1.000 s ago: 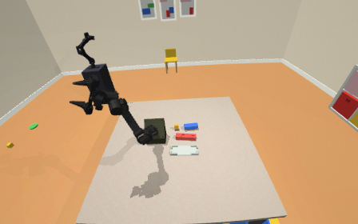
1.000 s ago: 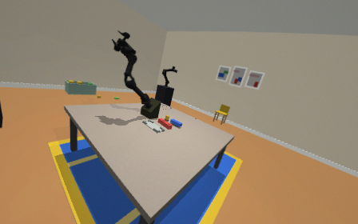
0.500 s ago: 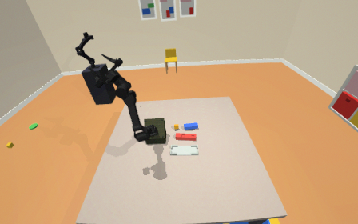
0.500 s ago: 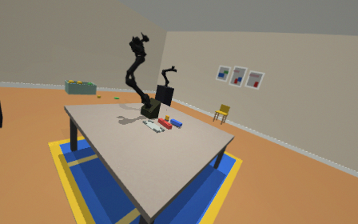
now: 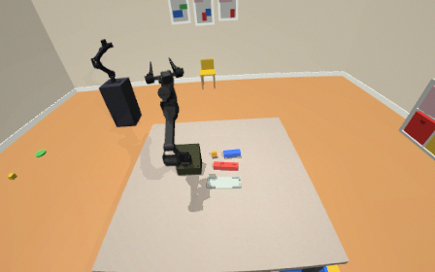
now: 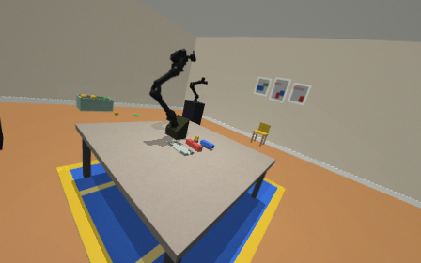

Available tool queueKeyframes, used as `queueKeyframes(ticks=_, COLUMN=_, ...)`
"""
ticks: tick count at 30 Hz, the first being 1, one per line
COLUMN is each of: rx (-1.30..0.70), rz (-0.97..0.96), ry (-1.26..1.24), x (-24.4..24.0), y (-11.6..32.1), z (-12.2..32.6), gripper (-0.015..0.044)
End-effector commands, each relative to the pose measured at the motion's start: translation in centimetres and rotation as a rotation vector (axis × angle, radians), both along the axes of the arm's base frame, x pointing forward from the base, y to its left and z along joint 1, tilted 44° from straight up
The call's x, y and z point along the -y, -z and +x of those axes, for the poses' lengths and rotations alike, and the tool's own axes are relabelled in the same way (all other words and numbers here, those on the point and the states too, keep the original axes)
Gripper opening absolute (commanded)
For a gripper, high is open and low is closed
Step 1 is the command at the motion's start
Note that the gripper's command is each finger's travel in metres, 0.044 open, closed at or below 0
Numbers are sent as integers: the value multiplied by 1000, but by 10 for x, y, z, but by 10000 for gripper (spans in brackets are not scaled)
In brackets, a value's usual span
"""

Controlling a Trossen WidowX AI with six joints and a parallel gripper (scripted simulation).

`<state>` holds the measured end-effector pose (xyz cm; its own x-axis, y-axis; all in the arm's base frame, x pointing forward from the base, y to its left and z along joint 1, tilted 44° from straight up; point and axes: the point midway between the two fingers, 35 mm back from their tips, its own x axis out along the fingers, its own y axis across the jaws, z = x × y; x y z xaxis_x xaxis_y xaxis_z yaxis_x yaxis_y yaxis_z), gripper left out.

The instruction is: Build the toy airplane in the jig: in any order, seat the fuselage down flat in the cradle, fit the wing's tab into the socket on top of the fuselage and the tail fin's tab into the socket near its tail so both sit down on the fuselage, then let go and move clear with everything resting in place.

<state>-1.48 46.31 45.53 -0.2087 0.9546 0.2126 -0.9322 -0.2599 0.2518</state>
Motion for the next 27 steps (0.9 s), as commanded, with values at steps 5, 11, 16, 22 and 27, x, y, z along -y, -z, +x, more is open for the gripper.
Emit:
queueKeyframes(ticks=5, rx=-98, rz=-313, ry=298, x=-19, y=96, z=101, gripper=440)
queueKeyframes(ticks=11, rx=-196, rz=-550, ry=524, x=-5, y=171, z=173, gripper=440)
queueKeyframes(ticks=16, rx=-275, rz=-734, ry=716, x=27, y=229, z=227, gripper=440)
queueKeyframes(ticks=22, rx=-351, rz=-913, ry=919, x=77, y=281, z=275, gripper=440)
queueKeyframes(ticks=27, rx=-430, rz=-1097, ry=1104, x=134, y=328, z=306, gripper=440)
